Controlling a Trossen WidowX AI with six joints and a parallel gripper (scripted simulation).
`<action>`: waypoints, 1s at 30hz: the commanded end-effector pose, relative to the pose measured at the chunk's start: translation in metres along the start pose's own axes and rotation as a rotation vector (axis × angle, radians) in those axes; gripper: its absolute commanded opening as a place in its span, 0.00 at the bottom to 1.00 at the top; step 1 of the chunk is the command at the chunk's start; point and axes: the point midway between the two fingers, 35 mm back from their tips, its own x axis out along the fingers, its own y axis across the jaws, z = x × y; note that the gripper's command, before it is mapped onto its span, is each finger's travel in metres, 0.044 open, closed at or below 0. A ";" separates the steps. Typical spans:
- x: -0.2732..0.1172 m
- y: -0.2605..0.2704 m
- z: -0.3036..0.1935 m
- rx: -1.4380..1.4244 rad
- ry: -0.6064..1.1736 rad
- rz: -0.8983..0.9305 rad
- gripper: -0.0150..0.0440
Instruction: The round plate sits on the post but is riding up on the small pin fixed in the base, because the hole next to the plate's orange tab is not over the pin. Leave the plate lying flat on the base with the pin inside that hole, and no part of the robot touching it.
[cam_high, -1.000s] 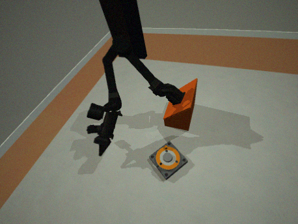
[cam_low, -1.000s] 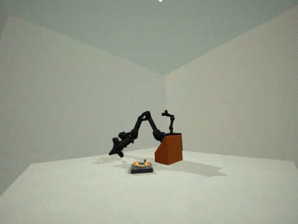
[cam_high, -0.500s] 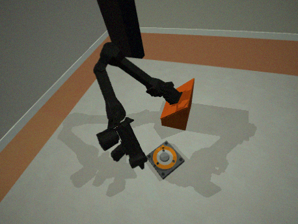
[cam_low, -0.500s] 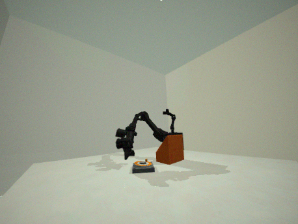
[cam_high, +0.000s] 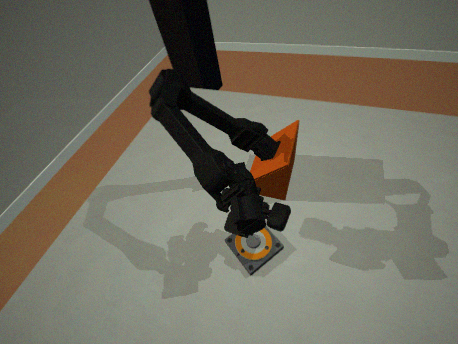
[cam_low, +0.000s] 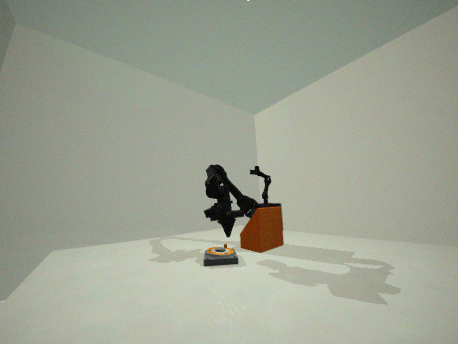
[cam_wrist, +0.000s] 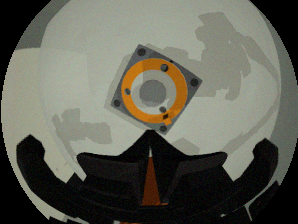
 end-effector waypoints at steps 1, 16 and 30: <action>-0.010 -0.002 -0.011 -0.114 -0.023 -0.130 0.25; 0.031 -0.007 -0.009 -0.114 -0.023 -0.131 0.25; 0.037 -0.018 -0.007 -0.114 -0.023 -0.133 0.25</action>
